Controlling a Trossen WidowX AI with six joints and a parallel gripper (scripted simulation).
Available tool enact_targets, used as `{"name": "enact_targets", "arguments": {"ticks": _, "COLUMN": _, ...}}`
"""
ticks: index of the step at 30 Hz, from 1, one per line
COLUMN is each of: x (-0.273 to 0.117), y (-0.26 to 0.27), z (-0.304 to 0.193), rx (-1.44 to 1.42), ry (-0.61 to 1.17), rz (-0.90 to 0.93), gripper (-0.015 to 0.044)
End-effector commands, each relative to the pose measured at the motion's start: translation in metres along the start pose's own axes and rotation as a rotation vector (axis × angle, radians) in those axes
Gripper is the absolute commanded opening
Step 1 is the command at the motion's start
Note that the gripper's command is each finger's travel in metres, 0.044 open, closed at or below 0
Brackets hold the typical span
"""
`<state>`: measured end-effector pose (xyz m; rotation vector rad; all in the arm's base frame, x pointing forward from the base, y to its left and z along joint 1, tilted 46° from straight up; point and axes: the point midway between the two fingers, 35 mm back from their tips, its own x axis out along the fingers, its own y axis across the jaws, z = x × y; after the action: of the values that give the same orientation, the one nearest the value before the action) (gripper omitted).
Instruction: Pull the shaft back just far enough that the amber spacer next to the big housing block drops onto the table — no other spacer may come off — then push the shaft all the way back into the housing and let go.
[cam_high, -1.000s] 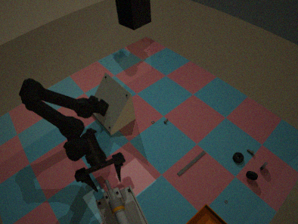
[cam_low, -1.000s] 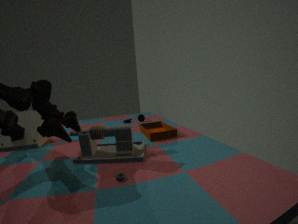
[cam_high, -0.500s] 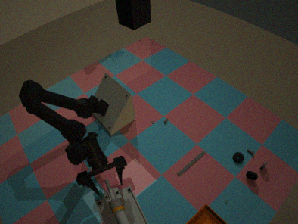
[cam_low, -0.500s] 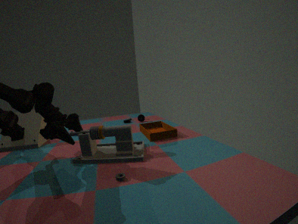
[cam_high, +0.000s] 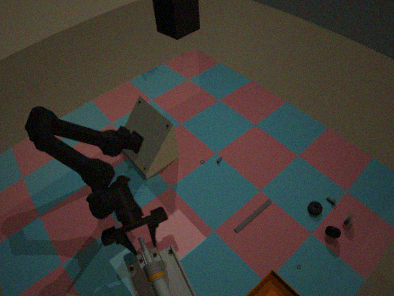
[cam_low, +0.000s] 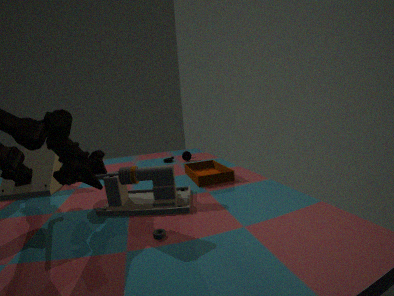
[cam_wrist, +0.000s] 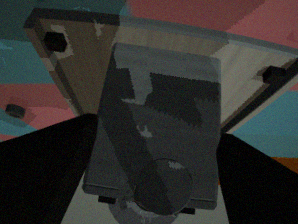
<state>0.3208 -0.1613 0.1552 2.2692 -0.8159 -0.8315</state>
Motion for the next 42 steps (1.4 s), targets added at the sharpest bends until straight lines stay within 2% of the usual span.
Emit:
{"name": "enact_targets", "arguments": {"ticks": 1, "x": 0.000, "y": 0.000, "z": 0.000, "rx": 0.000, "ry": 0.000, "rz": 0.000, "gripper": 0.0151}}
{"name": "enact_targets", "arguments": {"ticks": 6, "x": 0.000, "y": 0.000, "z": 0.000, "rx": 0.000, "ry": 0.000, "rz": 0.000, "gripper": 0.0020}}
{"name": "enact_targets", "arguments": {"ticks": 9, "x": 0.000, "y": 0.000, "z": 0.000, "rx": 0.000, "ry": 0.000, "rz": 0.000, "gripper": 0.0000}}
{"name": "enact_targets", "arguments": {"ticks": 42, "x": -0.011, "y": 0.000, "z": 0.011, "rx": -0.003, "ry": -0.001, "rz": -0.002, "gripper": 0.0000}}
